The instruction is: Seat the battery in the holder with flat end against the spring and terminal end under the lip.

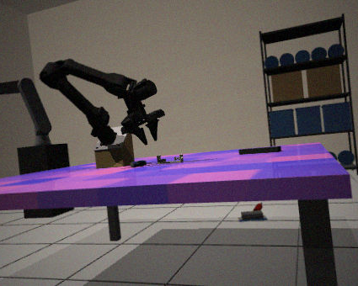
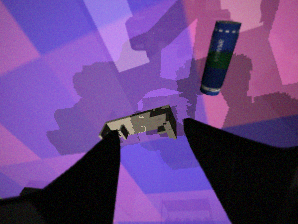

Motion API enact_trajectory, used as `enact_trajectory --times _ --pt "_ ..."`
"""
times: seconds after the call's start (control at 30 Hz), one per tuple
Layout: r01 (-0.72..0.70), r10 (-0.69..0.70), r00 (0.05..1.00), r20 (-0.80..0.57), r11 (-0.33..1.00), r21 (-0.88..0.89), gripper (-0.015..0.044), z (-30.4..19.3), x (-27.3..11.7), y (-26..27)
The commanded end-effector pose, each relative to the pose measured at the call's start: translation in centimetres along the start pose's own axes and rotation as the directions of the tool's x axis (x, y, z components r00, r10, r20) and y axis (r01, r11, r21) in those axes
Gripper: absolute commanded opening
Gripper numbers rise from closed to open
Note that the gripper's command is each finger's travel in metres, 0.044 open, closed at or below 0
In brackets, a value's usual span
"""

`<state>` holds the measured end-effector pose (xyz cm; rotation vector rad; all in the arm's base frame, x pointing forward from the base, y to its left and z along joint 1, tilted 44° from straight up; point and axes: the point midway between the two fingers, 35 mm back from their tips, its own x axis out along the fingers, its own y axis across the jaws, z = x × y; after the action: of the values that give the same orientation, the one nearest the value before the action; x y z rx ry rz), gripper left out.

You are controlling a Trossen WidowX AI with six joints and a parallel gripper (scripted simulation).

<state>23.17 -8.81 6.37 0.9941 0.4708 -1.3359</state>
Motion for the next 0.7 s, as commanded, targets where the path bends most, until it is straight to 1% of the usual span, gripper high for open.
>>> enact_trajectory --times 0.0,0.37,0.67 --pt "0.210 -0.241 0.951 0.194 0.963 0.167 0.0227 1.6 1.5 -5.7" --pt "0.210 -0.241 0.951 0.194 0.963 0.167 0.0227 1.6 1.5 -5.7" --pt "0.211 -0.241 0.951 0.191 0.963 0.168 0.0227 1.7 2.9 -5.9"
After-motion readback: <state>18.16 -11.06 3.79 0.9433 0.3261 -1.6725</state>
